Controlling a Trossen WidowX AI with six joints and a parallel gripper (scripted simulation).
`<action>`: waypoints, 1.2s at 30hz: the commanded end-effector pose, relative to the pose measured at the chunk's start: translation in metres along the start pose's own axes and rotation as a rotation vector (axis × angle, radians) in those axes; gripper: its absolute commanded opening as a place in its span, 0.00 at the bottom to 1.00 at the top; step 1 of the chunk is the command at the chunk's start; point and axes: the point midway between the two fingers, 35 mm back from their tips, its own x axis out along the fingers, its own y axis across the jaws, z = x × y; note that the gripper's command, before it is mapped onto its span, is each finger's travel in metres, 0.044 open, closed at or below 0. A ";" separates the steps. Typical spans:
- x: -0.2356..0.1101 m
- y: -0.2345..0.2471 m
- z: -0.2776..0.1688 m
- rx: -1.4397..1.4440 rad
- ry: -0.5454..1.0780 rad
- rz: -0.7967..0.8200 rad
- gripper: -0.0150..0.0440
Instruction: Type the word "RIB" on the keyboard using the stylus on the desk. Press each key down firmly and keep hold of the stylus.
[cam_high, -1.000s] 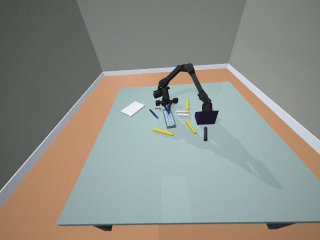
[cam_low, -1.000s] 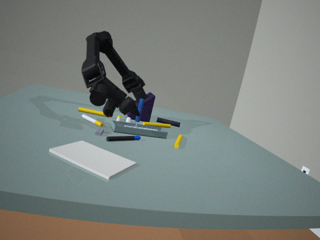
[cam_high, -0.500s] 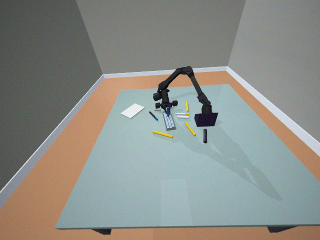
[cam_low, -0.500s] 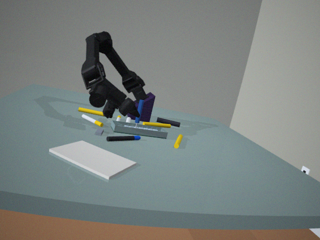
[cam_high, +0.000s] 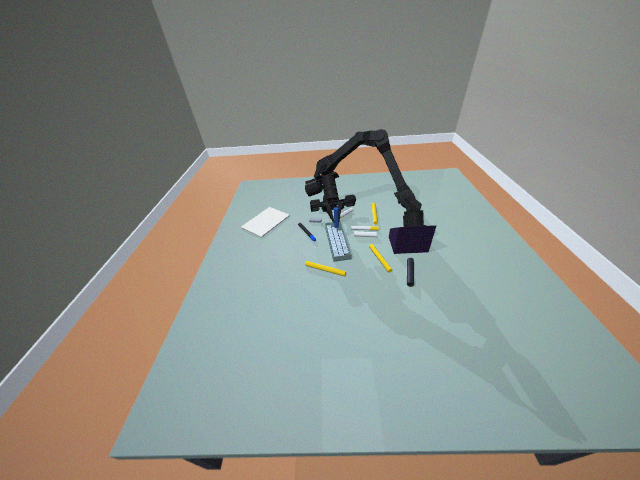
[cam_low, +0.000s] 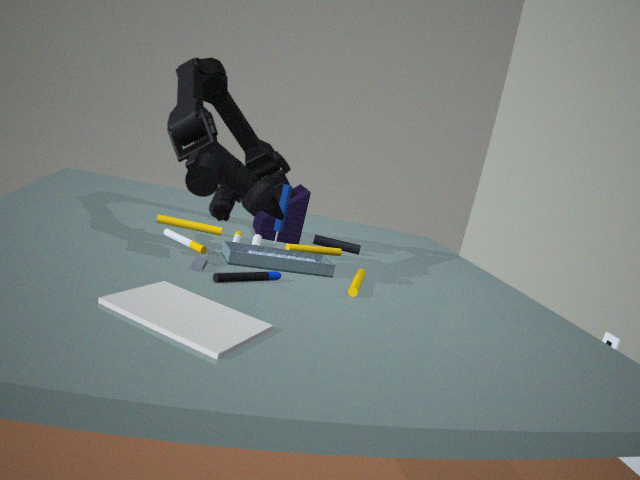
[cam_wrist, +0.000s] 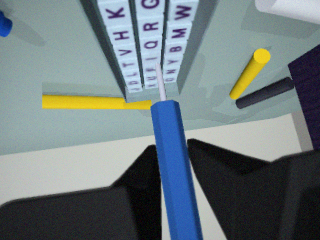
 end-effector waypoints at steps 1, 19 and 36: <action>-0.005 0.000 -0.006 0.004 0.000 0.008 0.39; 0.024 0.003 -0.023 0.002 0.003 0.007 0.25; 0.040 0.002 -0.010 0.004 0.004 0.008 0.25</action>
